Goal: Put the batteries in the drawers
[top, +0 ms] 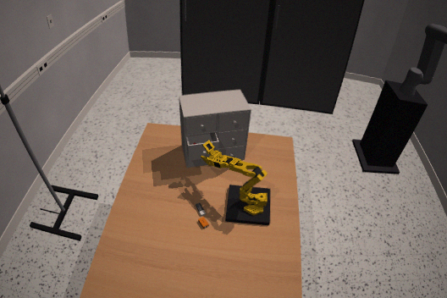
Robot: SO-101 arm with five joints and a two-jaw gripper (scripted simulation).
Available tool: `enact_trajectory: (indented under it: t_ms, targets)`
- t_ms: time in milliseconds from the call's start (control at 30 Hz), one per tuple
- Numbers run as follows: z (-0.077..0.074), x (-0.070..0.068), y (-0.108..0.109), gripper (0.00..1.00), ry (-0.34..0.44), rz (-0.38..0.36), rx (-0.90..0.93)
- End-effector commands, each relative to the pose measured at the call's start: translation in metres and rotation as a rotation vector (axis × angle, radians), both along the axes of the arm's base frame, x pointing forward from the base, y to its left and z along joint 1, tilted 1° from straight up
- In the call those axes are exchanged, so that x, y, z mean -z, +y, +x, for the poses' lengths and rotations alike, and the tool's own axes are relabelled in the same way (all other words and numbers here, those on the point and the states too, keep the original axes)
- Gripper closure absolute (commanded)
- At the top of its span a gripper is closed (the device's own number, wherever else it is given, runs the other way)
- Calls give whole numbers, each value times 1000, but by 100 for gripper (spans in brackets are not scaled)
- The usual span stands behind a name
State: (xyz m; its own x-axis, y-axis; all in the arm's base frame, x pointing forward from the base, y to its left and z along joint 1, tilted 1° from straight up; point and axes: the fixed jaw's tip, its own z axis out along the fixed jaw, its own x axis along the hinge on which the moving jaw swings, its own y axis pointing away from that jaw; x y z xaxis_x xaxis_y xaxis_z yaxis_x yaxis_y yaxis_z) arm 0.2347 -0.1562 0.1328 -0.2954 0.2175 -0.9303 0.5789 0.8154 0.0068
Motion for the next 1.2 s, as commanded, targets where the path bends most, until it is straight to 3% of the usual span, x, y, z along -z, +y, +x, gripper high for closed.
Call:
enact_trajectory:
  t_ms: [0,1167]
  targets:
    - [-1,-4,-7,79,-14,-5,22]
    - [3,-5,-14,79,-14,-6,34]
